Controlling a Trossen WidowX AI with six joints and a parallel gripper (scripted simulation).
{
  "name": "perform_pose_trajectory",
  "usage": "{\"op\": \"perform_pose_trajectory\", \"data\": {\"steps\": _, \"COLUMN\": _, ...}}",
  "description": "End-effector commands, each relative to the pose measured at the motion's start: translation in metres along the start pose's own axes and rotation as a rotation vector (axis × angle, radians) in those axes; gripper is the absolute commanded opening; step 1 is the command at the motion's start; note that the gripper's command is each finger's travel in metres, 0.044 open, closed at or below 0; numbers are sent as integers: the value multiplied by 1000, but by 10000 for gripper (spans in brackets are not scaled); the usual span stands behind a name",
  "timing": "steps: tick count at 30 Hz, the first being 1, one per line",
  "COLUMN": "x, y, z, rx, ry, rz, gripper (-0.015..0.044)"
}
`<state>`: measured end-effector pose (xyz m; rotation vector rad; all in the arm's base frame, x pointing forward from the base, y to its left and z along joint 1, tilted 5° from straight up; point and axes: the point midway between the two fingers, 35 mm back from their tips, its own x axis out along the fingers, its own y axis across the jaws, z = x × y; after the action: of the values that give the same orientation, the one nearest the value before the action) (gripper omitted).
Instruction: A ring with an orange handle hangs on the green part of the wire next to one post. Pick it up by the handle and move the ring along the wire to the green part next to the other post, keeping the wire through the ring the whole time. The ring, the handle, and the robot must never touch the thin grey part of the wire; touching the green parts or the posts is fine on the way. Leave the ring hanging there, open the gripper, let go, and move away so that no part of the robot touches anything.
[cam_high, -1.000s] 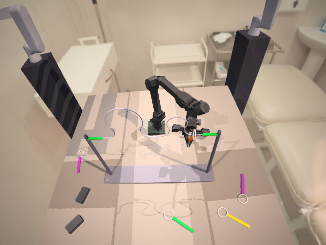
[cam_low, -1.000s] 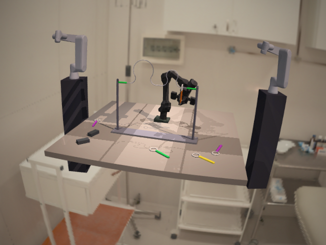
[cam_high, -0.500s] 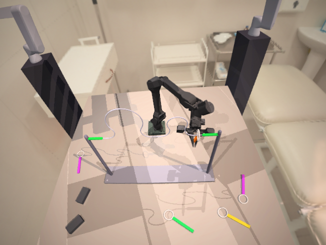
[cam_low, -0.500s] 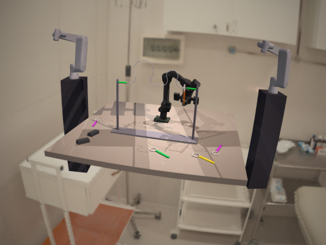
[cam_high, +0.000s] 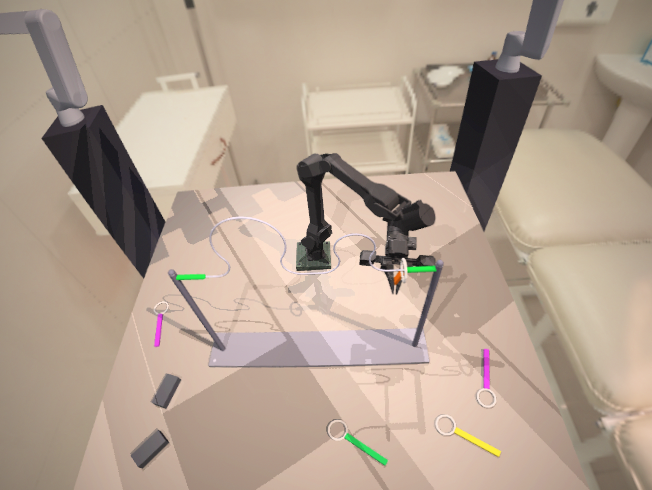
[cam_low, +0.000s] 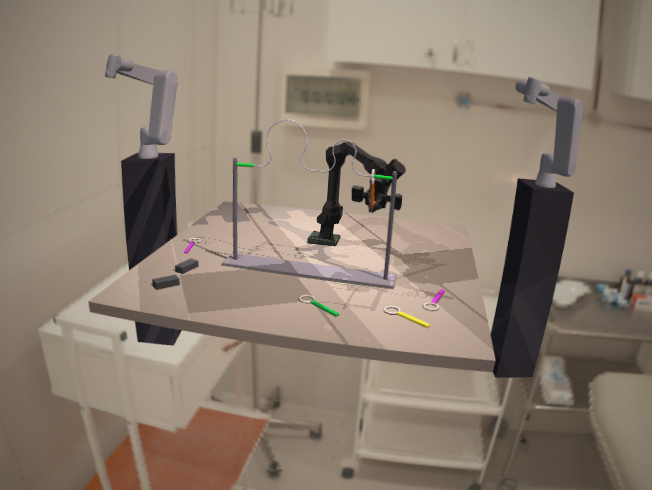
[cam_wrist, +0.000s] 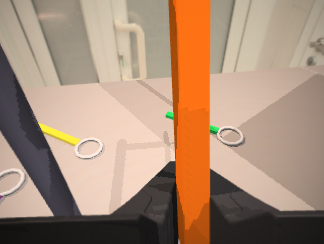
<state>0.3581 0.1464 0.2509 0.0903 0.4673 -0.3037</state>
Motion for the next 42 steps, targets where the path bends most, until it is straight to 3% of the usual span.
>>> {"op": "perform_pose_trajectory", "data": {"steps": 1, "x": -1, "y": 4, "z": 1, "rx": 6, "ry": -4, "rz": -2, "gripper": -150}}
{"op": "perform_pose_trajectory", "data": {"steps": 42, "x": 4, "y": 20, "z": -13, "rx": 8, "ry": -5, "rz": -1, "gripper": -150}}
